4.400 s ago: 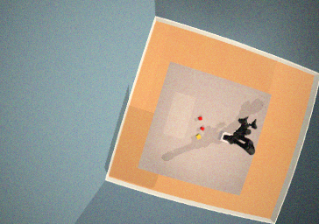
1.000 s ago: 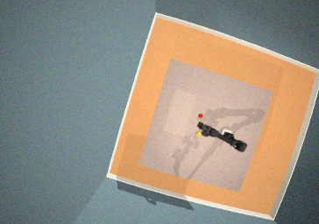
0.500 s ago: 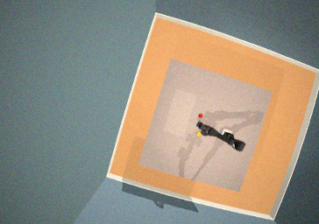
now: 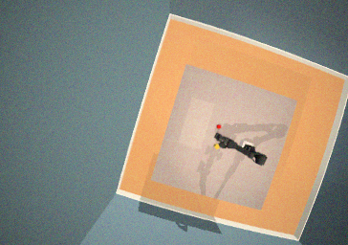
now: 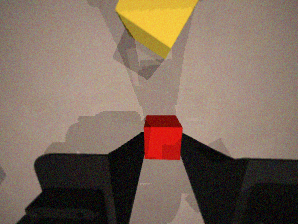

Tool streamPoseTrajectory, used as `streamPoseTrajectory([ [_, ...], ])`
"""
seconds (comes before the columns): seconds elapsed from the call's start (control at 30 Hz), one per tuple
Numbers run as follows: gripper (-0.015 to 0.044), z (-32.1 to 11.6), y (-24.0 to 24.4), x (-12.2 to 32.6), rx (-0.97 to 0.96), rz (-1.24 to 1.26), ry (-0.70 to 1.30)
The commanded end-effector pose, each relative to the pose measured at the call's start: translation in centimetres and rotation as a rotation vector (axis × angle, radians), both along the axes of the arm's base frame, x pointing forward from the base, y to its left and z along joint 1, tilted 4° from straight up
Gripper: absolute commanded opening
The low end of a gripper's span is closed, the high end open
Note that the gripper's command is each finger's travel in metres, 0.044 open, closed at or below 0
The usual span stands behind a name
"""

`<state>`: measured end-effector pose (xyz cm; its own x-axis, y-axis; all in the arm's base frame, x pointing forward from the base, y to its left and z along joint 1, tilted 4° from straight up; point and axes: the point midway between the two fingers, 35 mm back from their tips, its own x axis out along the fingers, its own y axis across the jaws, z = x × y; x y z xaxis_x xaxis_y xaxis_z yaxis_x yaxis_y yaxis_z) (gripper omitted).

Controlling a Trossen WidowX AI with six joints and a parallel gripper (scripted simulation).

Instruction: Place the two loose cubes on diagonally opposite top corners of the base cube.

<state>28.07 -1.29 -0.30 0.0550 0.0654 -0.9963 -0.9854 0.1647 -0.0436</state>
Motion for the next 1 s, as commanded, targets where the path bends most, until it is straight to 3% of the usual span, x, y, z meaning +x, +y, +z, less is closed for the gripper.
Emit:
streamPoseTrajectory([
  [0.0,0.0105,0.5,0.0,0.0,0.004,-0.004,0.005],
  [0.97,0.0105,9.4,-0.7,-0.1,0.003,-0.004,0.004],
])
